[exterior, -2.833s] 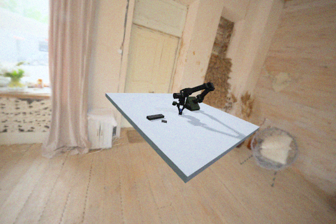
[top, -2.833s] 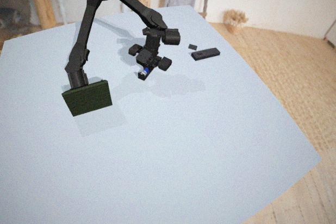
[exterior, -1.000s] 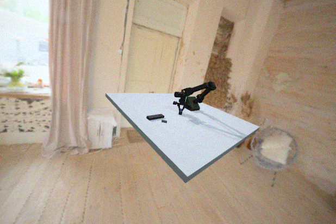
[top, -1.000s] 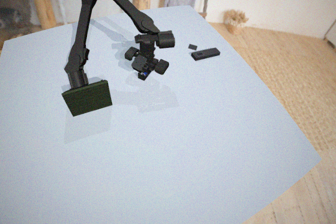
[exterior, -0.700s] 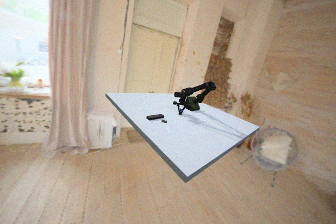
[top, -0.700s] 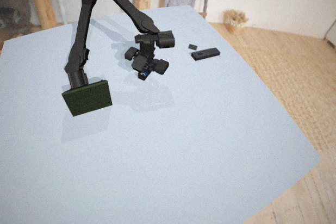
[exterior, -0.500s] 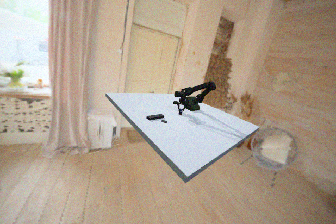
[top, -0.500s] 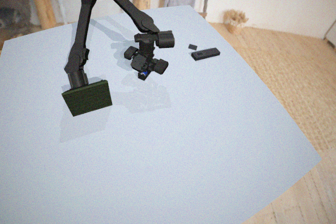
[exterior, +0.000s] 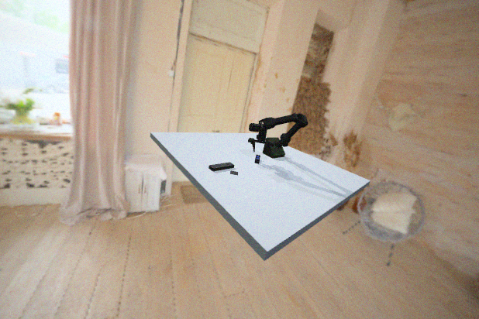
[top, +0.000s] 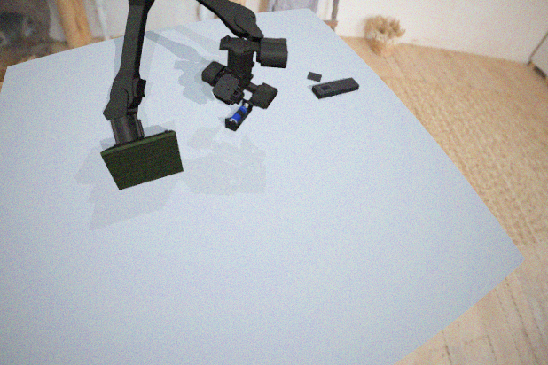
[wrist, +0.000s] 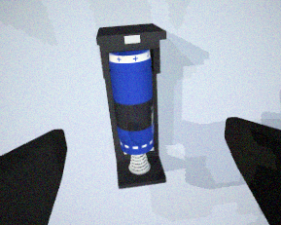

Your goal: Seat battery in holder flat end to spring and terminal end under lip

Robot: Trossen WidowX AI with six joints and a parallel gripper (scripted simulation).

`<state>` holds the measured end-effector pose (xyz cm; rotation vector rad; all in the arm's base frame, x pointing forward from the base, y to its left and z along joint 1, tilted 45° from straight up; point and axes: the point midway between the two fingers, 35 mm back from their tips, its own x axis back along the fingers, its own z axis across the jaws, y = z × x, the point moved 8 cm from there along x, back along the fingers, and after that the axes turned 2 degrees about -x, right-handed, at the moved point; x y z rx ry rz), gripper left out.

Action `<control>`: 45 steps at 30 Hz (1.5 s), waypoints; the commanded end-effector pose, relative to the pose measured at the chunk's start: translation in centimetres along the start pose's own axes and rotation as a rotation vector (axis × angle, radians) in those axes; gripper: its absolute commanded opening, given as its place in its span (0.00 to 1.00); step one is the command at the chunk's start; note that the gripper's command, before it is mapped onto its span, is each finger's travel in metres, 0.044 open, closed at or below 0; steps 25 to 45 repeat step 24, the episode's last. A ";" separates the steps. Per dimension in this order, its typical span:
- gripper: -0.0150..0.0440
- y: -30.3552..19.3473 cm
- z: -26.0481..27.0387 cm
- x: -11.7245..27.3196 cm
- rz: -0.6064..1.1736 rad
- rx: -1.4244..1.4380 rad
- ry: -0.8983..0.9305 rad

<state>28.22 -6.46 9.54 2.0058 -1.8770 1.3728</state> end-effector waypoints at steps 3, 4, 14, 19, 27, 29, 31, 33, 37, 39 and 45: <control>1.00 -0.3 -0.4 3.7 0.007 0.019 0.015; 1.00 -0.3 -0.4 3.8 0.007 0.019 0.015; 1.00 -0.3 -0.4 3.8 0.007 0.019 0.015; 1.00 -0.3 -0.4 3.8 0.007 0.019 0.015; 1.00 -0.3 -0.4 3.8 0.007 0.019 0.015; 1.00 -0.3 -0.4 3.8 0.007 0.019 0.015; 1.00 -0.3 -0.4 3.8 0.007 0.019 0.015; 1.00 -0.3 -0.4 3.8 0.007 0.019 0.015; 1.00 -0.3 -0.4 3.8 0.007 0.019 0.015; 1.00 -0.3 -0.4 3.8 0.007 0.019 0.015; 1.00 -0.3 -0.4 3.8 0.007 0.019 0.015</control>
